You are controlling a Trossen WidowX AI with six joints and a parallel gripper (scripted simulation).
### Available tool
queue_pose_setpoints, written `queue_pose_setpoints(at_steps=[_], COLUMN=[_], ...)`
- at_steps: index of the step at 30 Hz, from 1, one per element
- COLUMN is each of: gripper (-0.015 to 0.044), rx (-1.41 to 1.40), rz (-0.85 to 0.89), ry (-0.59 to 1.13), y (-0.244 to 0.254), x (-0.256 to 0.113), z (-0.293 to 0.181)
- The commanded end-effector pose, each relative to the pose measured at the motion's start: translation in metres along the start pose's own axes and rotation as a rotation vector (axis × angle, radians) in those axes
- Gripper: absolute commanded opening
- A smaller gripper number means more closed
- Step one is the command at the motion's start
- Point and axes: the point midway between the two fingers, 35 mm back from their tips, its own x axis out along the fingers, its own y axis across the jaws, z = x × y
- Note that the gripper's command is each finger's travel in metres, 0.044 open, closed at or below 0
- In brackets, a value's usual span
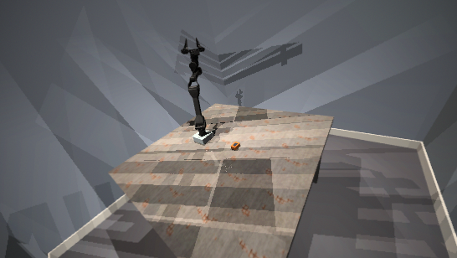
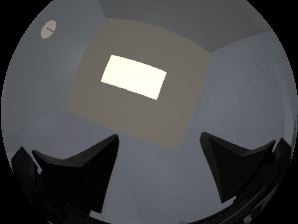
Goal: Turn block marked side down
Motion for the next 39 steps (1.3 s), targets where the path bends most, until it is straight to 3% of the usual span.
queue_pose_setpoints(at_steps=[1,10,21,30,39], gripper=[0.0426,0.044,0.044,0.044,0.044], rx=[-0.006,-0.299,-0.617,-0.913,-1.183], rz=[-0.002,-0.137,-0.353,-0.634,-0.891], ry=[0.005,0.236,0.453,0.65,0.8], y=[-0.002,-0.091,-0.205,-0.297,-0.343], x=[0.0,-0.003,-0.034,-0.081,-0.13], z=[0.0,0.004,0.056,0.142,0.251])
